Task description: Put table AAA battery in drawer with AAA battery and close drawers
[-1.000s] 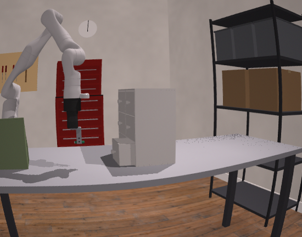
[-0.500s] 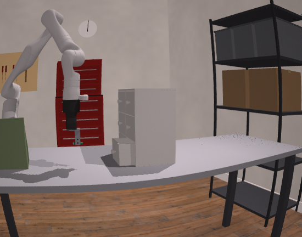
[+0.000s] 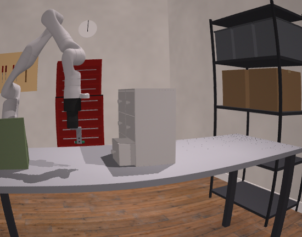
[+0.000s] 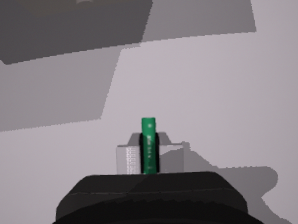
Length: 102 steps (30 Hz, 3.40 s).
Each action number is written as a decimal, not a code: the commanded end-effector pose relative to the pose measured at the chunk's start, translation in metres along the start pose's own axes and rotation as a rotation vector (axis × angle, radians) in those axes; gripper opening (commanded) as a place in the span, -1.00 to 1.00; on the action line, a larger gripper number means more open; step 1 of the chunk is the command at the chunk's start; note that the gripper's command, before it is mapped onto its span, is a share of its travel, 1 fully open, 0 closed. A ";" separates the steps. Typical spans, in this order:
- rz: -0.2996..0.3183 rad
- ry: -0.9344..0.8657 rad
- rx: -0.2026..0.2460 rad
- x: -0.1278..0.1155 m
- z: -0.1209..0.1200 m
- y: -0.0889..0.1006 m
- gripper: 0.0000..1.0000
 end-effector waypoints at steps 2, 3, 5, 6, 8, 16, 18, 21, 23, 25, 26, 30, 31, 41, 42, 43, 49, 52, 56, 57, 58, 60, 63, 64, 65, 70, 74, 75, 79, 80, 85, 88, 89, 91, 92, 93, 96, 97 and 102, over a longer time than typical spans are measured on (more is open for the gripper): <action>0.000 -0.014 -0.002 0.001 0.000 0.001 -0.51; 0.000 -0.020 -0.002 0.001 0.000 0.001 -0.51; 0.000 -0.032 -0.002 0.001 0.000 0.001 -0.51; 0.000 -0.039 -0.002 0.001 0.000 0.001 -0.51; 0.000 -0.045 -0.002 0.001 0.000 0.001 -0.51; 0.000 -0.102 -0.002 0.002 -0.001 0.001 -0.51; 0.000 -0.121 -0.002 0.003 -0.001 0.001 -0.51; 0.000 -0.152 -0.002 0.003 -0.001 0.001 -0.51; 0.000 -0.174 -0.002 0.004 -0.001 0.001 -0.51; 0.001 -0.185 -0.002 0.004 -0.001 0.001 -0.51; 0.001 -0.185 -0.002 0.004 -0.001 0.001 -0.51; 0.001 -0.234 -0.002 0.005 -0.001 0.001 -0.51; 0.001 -0.247 -0.002 0.005 -0.001 0.001 -0.51; 0.001 -0.395 -0.002 0.008 -0.002 0.001 -0.51; 0.001 -0.395 -0.002 0.008 -0.002 0.001 -0.51; 0.001 -0.395 -0.002 0.008 -0.002 0.001 -0.51; 0.001 -0.498 -0.002 0.009 -0.003 0.001 -0.51; 0.001 -0.553 -0.002 0.010 -0.003 0.001 -0.51; 0.001 -0.631 -0.002 0.012 -0.004 0.001 -0.51; 0.001 -0.650 -0.002 0.012 -0.004 0.001 -0.51; 0.001 -0.670 -0.002 0.013 -0.004 0.001 -0.51; 0.001 -0.670 -0.002 0.013 -0.004 0.001 -0.51; 0.001 -0.732 -0.002 0.014 -0.004 0.001 -0.51; 0.001 -0.753 -0.002 0.014 -0.004 0.001 -0.51; 0.001 -0.774 -0.002 0.014 -0.004 0.001 -0.51; 0.001 -0.883 -0.002 0.016 -0.005 0.001 -0.51; 0.001 -0.972 -0.002 0.018 -0.006 0.001 -0.51; 0.001 -0.995 -0.002 0.018 -0.006 0.001 -0.51; 0.001 -1.041 -0.002 0.019 -0.006 0.001 -0.51; 0.001 -1.064 -0.002 0.020 -0.006 0.001 -0.51; 0.002 -1.181 -0.002 0.022 -0.007 0.001 -0.51; 0.002 -1.251 -0.002 0.023 -0.007 0.001 -0.51; 0.002 -1.275 -0.002 0.023 -0.007 0.001 -0.51; 0.002 -1.323 -0.002 0.024 -0.008 0.001 -0.51; 0.002 -1.346 -0.002 0.025 -0.008 0.001 -0.51; 0.002 -1.346 -0.002 0.025 -0.008 0.001 -0.51; 0.002 -1.394 -0.002 0.025 -0.008 0.001 -0.51; 0.002 -1.418 -0.002 0.026 -0.008 0.001 -0.51; 0.002 -1.536 -0.002 0.028 -0.009 0.001 -0.51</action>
Point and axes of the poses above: the point where the finger pads meet when closed, its own y axis back along the fingers, its own z axis across the jaws, x = y × z, the point moved 2 cm from there along y, back along the fingers, and after that the axes turned 12 degrees about y, right-handed, at the moved point
